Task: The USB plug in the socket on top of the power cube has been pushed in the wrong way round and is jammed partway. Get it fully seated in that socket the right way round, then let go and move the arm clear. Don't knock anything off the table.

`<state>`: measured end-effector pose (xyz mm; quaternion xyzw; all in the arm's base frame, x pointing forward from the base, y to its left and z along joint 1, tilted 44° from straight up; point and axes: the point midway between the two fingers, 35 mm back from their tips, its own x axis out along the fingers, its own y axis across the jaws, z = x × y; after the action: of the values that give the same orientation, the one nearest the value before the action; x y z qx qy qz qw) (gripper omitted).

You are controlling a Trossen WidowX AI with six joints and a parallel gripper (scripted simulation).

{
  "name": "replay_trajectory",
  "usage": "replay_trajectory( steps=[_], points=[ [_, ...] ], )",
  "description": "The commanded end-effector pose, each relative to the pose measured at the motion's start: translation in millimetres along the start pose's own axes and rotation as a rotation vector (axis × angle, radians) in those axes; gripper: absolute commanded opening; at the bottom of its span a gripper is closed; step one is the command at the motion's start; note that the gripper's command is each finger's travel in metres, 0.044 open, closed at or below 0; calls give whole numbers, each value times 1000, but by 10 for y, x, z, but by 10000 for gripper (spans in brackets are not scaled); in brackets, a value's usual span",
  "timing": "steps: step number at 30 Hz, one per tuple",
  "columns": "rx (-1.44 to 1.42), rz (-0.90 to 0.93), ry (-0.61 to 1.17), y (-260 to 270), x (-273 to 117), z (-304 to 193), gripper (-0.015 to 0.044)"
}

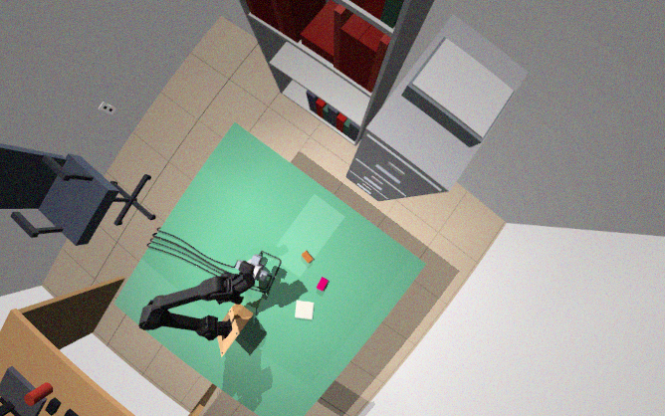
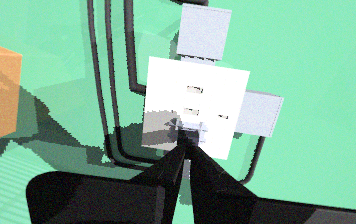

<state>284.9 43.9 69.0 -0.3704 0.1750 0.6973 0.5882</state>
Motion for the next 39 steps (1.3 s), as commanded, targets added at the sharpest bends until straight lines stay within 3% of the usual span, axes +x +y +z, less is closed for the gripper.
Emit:
replay_trajectory(
  steps=[1,39],
  points=[
    [-1,0,0,-1,-3,0,0],
    [0,0,1,1,-216,-2,0]
  ],
)
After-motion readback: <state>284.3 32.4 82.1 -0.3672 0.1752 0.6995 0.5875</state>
